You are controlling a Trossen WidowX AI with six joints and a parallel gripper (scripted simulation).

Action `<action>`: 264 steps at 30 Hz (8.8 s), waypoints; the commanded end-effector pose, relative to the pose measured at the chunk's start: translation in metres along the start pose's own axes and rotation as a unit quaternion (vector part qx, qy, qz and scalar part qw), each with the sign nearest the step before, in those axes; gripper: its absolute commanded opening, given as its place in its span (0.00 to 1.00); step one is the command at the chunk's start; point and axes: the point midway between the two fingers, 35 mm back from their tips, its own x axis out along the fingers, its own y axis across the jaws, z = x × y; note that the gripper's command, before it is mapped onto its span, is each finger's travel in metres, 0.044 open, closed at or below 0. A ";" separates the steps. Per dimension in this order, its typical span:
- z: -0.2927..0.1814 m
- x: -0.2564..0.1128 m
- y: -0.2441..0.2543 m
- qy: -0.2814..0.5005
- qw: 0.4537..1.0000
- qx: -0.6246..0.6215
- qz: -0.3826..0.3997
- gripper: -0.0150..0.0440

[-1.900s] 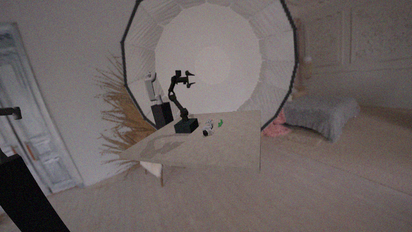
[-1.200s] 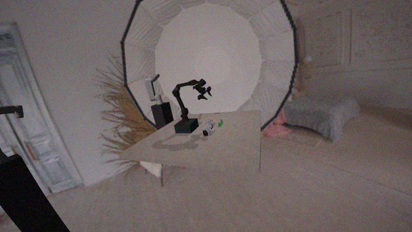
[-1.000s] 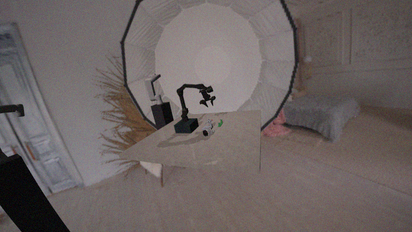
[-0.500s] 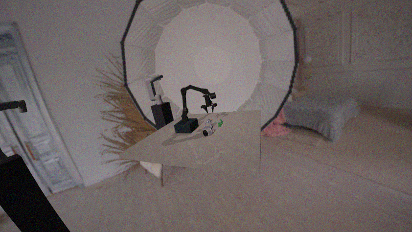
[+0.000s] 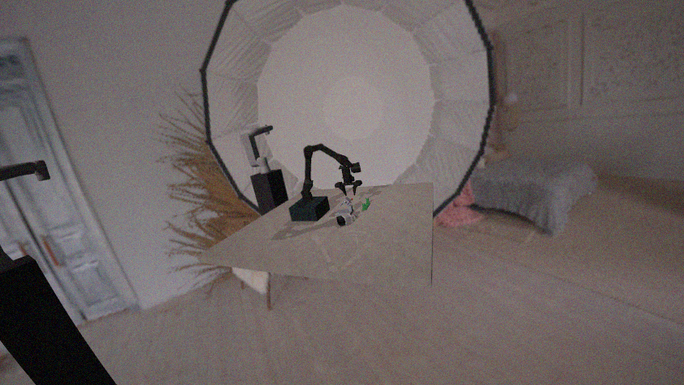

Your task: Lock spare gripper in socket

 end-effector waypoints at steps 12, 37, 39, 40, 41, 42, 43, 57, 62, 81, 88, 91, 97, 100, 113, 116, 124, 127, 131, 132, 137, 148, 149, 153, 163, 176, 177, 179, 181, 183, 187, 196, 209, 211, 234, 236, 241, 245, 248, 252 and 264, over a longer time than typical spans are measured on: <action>-0.001 0.027 0.000 0.004 1.000 -0.002 0.004 0.76; -0.002 0.054 0.001 0.004 1.000 -0.002 0.004 0.58; -0.002 0.054 0.001 0.004 1.000 -0.002 0.004 0.50; -0.002 0.054 0.001 0.004 1.000 -0.002 0.004 0.45; -0.002 0.054 0.001 0.004 1.000 -0.002 0.004 0.41; -0.002 0.054 0.001 0.004 1.000 -0.002 0.004 0.36; -0.002 0.054 0.001 0.004 1.000 -0.002 0.004 0.32; -0.001 0.052 0.001 -0.014 1.000 -0.002 0.006 0.25; 0.001 0.047 0.001 -0.055 0.998 -0.002 0.010 0.25; 0.013 0.037 0.001 -0.112 0.994 -0.005 0.011 0.25; 0.018 0.035 0.001 -0.112 0.994 -0.005 0.010 0.25; 0.019 0.035 0.001 -0.112 0.994 -0.005 0.010 0.25; 0.024 0.035 0.001 -0.111 0.994 -0.006 0.009 0.25; 0.027 0.035 0.001 -0.111 0.994 -0.005 0.010 0.25; 0.037 0.035 0.001 -0.109 0.994 -0.005 0.012 0.25; 0.040 0.035 0.001 -0.109 0.994 -0.005 0.012 0.25; 0.047 0.035 0.001 -0.108 0.994 -0.005 0.013 0.25; 0.050 0.035 0.001 -0.108 0.994 -0.005 0.013 0.25; 0.053 0.033 0.001 -0.108 0.994 -0.005 0.014 0.25; 0.054 0.033 0.001 -0.107 0.994 -0.005 0.014 0.25; 0.059 0.032 0.001 -0.107 0.994 -0.005 0.015 0.25; 0.068 0.029 0.001 -0.106 0.994 -0.005 0.017 0.25; 0.069 0.029 0.001 -0.106 0.994 -0.005 0.018 0.25; 0.073 0.028 0.001 -0.105 0.994 -0.004 0.019 0.25; 0.076 0.021 0.002 -0.106 0.994 -0.005 0.020 0.25; 0.075 0.012 0.006 -0.104 0.994 -0.008 0.029 0.25; 0.075 0.012 0.006 -0.104 0.994 -0.008 0.029 0.25; 0.075 0.012 0.006 -0.104 0.994 -0.008 0.029 0.25; 0.076 0.012 0.004 -0.104 0.994 -0.007 0.029 0.25; 0.078 0.011 -0.002 -0.103 0.994 -0.003 0.030 0.25; 0.084 0.010 -0.013 -0.103 0.994 0.002 0.031 0.25; 0.096 0.007 -0.039 -0.103 0.994 0.006 0.032 0.25; 0.112 0.003 -0.075 -0.104 0.994 -0.001 0.028 0.25; 0.114 0.003 -0.080 -0.105 0.994 -0.003 0.027 0.25; 0.121 0.023 -0.096 -0.105 0.994 -0.008 0.025 0.25; 0.120 0.026 -0.096 -0.105 0.994 -0.008 0.025 0.25; 0.120 0.033 -0.096 -0.105 0.994 -0.008 0.025 0.25; 0.120 0.039 -0.096 -0.105 0.994 -0.008 0.025 0.25; 0.120 0.044 -0.096 -0.106 0.994 -0.008 0.025 0.25; 0.120 0.050 -0.096 -0.106 0.994 -0.008 0.025 0.25; 0.120 0.068 -0.096 -0.106 0.994 -0.009 0.024 0.25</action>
